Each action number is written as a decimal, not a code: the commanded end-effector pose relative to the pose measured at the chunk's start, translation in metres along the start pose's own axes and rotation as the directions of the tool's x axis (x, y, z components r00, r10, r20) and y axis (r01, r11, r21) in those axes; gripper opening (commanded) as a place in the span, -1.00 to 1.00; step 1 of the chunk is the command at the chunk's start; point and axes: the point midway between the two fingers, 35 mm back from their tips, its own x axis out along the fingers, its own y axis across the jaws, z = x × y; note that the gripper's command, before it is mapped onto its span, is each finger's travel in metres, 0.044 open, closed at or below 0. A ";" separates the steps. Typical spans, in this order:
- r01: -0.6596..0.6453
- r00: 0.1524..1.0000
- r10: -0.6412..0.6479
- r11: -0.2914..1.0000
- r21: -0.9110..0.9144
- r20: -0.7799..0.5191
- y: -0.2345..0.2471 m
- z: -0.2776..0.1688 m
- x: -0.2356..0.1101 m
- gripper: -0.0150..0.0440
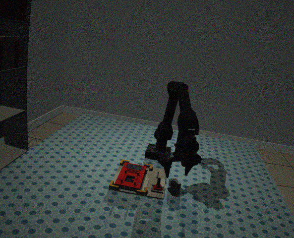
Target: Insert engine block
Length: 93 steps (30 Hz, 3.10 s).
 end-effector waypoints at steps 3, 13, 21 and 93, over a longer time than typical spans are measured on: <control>0.003 1.000 -0.003 1.000 0.005 -0.008 0.000 -0.002 0.011 1.00; 0.003 1.000 -0.003 1.000 0.005 -0.008 0.000 -0.001 0.026 1.00; 0.003 1.000 -0.003 1.000 0.005 -0.008 0.000 -0.001 0.038 1.00; 0.005 1.000 -0.004 0.973 0.229 -0.007 -0.013 0.000 -0.083 -0.49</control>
